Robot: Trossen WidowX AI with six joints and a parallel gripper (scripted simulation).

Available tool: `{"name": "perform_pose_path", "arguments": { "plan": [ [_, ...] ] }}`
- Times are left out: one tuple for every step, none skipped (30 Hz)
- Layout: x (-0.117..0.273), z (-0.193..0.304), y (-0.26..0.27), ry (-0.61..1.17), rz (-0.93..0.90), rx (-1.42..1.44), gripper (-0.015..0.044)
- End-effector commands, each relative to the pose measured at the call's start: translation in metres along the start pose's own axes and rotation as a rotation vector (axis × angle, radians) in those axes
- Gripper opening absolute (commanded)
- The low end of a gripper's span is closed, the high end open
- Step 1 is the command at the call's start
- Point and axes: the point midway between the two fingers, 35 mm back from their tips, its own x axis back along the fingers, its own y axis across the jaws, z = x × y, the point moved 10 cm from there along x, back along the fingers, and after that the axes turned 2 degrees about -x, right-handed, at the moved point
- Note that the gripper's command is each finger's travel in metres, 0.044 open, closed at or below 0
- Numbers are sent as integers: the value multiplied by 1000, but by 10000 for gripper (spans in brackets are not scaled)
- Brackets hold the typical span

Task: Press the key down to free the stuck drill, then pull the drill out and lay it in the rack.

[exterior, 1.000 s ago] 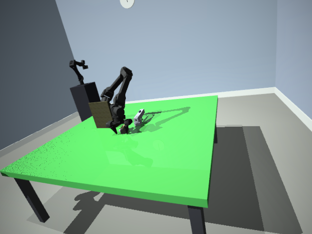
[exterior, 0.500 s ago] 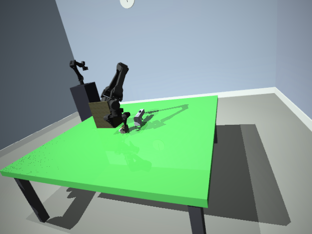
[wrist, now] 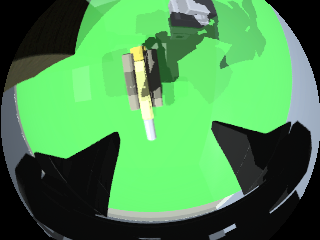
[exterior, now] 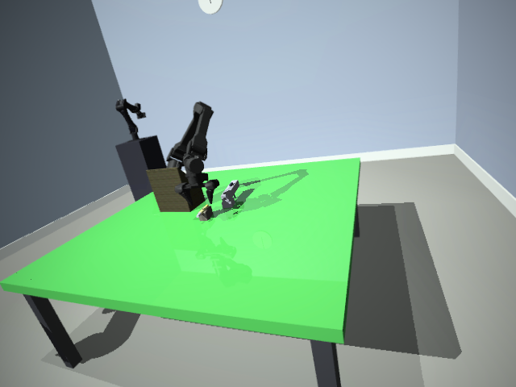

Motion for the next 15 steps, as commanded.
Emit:
{"name": "perform_pose_path", "arguments": {
  "plan": [
    [11, -16, -37, 60, 44, 17, 440],
    [10, -21, -42, 71, 33, 8, 440],
    [10, -26, -46, 82, 23, -2, 440],
    [12, -30, -53, 92, 32, -4, 440],
    [13, -35, -60, 101, 42, -6, 440],
    [15, -39, -68, 109, 59, -5, 440],
    [17, -44, -75, 115, 75, -4, 440],
    [19, -49, -83, 120, 92, -2, 440],
    [21, -55, -90, 124, 109, -1, 440],
    [23, -60, -97, 127, 126, 1, 440],
    [25, -67, -104, 129, 144, 3, 440],
    [28, -73, -110, 136, 162, 13, 440],
    [30, -80, -116, 142, 179, 23, 440],
    [33, -87, -121, 148, 197, 33, 440],
    [36, -94, -127, 152, 215, 43, 440]
  ]
}}
